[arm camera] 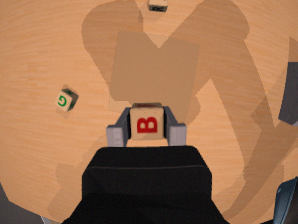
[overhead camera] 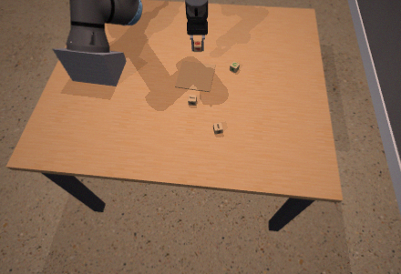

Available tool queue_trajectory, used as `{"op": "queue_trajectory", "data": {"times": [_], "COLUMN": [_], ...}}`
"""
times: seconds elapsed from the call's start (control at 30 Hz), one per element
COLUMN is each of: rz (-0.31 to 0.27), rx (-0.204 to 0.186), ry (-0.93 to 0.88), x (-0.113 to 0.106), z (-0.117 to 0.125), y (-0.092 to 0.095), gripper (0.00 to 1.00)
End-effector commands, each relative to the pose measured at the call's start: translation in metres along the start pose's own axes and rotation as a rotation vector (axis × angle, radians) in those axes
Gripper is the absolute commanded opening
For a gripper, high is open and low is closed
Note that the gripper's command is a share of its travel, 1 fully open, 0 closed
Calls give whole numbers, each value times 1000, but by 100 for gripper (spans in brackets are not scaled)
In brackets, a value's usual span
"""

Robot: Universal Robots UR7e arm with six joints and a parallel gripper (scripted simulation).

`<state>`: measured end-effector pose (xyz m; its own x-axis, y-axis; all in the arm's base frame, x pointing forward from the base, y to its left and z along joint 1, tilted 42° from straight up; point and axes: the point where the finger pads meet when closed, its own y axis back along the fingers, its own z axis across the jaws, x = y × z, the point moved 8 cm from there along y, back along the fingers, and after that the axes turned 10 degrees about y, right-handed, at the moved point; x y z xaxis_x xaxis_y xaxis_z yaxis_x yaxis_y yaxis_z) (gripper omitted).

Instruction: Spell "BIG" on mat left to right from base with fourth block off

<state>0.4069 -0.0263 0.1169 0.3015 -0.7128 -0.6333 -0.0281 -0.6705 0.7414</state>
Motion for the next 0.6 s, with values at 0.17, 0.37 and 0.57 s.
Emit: {"op": "queue_trajectory", "data": {"times": [0.17,0.37,0.57], "rz": [0,1,1], "rx": [0,1,1], "ry": [-82,-90,-91], "x": [-7,-8,-7], "z": [6,6,6], "y": [-2,-1,-2], "gripper": [57,57,57]}}
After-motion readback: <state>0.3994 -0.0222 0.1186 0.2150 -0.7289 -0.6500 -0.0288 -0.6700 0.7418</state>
